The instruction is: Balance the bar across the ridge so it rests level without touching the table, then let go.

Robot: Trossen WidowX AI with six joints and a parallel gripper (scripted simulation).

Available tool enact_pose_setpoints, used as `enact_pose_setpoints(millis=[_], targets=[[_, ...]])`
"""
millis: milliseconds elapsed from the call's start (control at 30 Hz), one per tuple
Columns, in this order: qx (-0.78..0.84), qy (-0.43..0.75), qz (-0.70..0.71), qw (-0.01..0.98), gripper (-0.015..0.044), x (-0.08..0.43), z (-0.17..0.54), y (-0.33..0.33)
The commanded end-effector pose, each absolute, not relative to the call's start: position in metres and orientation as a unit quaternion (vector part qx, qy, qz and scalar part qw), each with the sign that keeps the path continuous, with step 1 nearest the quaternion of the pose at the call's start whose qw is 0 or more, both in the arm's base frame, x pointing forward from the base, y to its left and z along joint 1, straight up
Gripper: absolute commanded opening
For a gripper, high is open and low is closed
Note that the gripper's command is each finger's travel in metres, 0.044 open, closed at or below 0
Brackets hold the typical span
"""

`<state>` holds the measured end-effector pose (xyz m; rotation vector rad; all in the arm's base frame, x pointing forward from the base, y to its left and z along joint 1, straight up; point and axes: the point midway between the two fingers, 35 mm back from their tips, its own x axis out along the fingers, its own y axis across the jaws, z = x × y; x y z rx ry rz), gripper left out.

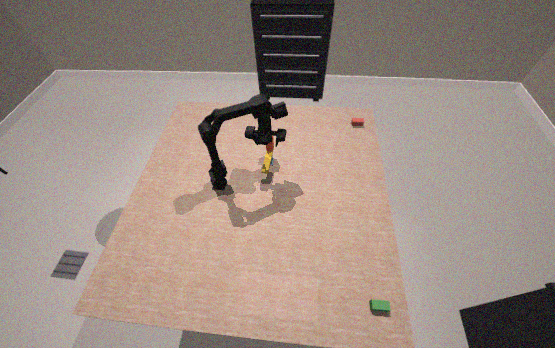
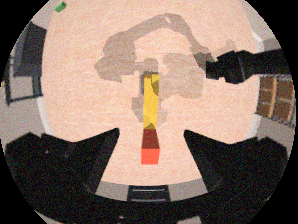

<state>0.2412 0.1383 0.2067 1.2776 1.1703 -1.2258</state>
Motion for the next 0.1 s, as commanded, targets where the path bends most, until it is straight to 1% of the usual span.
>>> enact_pose_setpoints(millis=[0,67], targets=[[0.525,0.481,-0.505,0.488,0.044,0.2409,0.2068,0.1381],[0.525,0.481,-0.505,0.488,0.044,0.2409,0.2068,0.1381]])
